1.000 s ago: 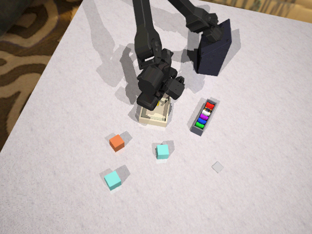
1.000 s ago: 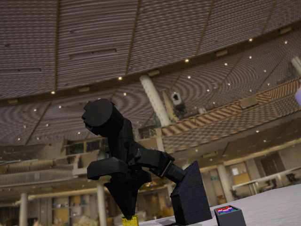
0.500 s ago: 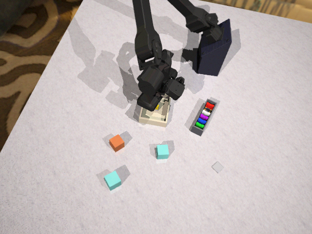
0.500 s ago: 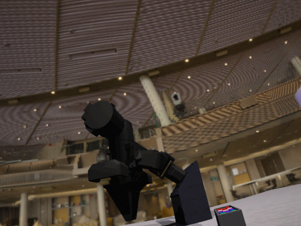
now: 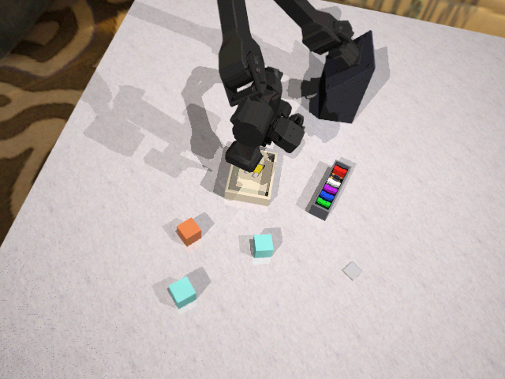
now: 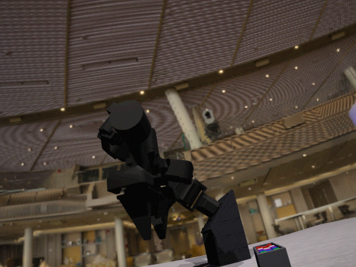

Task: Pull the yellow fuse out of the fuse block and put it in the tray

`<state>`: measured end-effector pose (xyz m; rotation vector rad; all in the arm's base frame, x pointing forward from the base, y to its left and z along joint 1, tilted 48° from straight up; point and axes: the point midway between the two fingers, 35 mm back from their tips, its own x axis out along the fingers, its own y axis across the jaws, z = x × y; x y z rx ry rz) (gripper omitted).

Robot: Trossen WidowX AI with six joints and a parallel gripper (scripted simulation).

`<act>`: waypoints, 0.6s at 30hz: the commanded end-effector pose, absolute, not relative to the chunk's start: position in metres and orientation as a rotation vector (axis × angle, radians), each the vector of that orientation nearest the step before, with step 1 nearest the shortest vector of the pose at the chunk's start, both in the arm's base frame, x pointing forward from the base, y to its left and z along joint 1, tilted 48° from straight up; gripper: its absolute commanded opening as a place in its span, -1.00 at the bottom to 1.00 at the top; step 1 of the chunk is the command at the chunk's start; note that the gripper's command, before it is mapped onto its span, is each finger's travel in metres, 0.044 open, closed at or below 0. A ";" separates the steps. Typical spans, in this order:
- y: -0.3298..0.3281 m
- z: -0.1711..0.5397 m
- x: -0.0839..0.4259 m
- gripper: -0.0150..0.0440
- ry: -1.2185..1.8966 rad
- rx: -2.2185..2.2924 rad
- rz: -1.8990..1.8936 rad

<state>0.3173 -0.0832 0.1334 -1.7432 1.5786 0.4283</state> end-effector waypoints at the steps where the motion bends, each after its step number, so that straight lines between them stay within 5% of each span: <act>1: -0.082 0.139 0.315 0.63 1.586 -1.736 0.415; 18: -0.083 0.137 0.315 0.63 1.585 -1.738 0.425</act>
